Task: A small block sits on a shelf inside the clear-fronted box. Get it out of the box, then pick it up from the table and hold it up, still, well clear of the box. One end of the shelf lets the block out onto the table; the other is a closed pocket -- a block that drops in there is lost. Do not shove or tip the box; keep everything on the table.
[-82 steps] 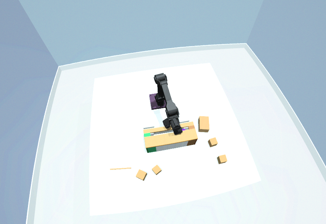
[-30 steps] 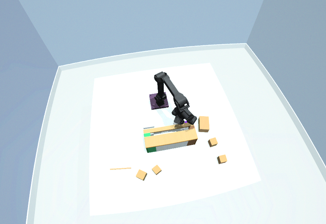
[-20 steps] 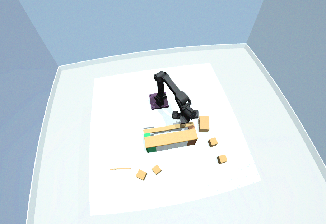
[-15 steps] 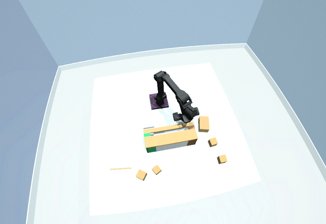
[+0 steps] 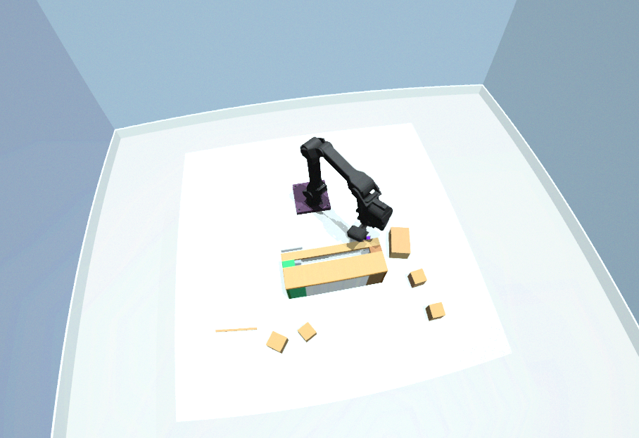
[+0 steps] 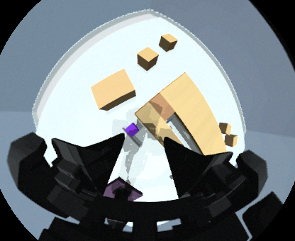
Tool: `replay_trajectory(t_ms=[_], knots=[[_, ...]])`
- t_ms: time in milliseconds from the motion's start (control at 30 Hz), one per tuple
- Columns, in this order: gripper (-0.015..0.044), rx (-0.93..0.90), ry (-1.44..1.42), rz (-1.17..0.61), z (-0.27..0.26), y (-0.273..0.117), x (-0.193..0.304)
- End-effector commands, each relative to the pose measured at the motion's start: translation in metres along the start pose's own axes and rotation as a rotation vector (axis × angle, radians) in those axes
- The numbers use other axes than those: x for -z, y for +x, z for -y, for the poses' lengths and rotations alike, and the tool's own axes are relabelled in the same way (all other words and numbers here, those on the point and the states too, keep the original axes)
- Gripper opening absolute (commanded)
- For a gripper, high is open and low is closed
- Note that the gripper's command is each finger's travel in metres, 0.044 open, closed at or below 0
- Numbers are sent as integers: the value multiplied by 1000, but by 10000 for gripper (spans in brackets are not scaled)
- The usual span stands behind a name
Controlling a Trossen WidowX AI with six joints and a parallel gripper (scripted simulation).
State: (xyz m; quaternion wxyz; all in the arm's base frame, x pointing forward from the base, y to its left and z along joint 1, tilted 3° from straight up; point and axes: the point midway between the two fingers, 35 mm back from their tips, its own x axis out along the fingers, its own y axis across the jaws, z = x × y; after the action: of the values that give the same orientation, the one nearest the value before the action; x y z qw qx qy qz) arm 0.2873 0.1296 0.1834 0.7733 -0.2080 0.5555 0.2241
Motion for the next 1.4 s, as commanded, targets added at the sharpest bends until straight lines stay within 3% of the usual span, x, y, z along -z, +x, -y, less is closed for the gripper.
replay_trajectory(t_ms=[0, 933, 1367], knots=[[285, 108, -946, -46, -13, -1, 4], [285, 185, -2387, -274, -29, -7, 4], [285, 184, -2400, -277, -30, -7, 4]])
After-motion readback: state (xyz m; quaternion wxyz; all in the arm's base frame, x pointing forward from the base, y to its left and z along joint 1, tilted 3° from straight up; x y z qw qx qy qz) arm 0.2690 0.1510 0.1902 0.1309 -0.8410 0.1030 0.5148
